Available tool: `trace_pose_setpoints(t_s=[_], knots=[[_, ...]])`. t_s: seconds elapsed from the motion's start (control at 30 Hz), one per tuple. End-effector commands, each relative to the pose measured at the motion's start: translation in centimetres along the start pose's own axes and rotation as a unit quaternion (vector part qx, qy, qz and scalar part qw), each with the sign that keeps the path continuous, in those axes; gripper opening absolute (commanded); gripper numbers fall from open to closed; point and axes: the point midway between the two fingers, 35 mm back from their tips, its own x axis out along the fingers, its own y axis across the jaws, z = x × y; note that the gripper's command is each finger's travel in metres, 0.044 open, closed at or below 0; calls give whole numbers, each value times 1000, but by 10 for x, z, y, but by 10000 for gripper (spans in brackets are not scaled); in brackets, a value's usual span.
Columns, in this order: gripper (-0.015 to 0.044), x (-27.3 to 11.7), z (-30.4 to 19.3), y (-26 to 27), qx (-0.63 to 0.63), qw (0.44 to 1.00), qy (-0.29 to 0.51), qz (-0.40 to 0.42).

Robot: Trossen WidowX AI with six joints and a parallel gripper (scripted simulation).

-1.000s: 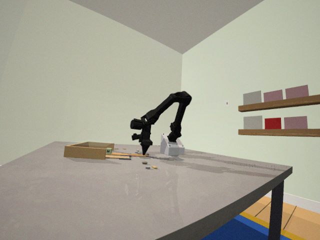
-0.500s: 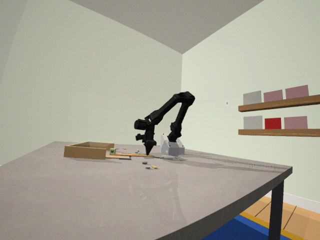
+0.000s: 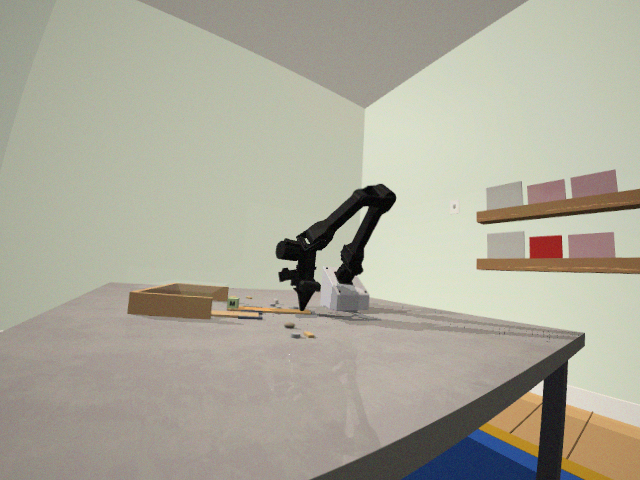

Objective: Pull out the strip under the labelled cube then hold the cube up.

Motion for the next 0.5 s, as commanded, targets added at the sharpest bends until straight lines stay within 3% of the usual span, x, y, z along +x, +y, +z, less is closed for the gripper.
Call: trace_pose_setpoints(t_s=[0.0,0.47], knots=[[0,4,-13,-2,5,1000,12,-2],[0,-1,-10,0,0,1000,2,0]])
